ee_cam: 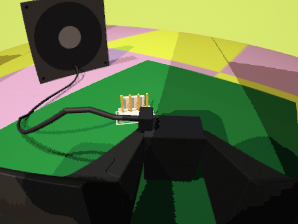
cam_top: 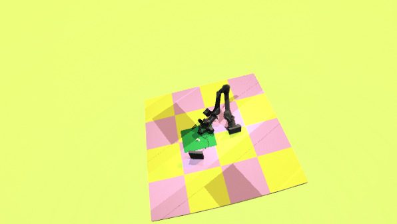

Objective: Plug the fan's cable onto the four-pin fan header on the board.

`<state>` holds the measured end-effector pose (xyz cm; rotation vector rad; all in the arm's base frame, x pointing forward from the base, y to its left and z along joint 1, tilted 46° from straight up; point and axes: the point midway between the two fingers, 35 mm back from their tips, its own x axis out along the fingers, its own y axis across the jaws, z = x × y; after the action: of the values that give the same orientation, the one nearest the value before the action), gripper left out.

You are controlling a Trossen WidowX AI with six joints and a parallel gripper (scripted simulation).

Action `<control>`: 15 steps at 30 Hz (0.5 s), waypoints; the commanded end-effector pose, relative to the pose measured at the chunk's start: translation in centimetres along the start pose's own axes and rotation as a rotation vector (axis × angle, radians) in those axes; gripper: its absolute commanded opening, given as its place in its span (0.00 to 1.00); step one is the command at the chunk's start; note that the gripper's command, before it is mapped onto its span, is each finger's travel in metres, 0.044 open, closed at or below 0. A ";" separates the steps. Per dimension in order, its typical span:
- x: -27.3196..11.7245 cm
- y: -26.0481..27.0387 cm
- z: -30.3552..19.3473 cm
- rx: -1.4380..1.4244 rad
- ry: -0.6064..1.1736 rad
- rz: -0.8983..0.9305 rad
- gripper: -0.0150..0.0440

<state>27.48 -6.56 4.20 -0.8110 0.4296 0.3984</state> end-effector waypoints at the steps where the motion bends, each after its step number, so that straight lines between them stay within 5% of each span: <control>1: 0.0 0.0 0.0 0.002 0.001 0.000 0.25; 10: 0.0 0.0 0.0 0.000 0.000 0.000 0.60; 15: 0.0 0.0 0.0 0.000 0.000 0.000 0.60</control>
<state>27.48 -6.56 4.20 -0.8110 0.4297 0.3984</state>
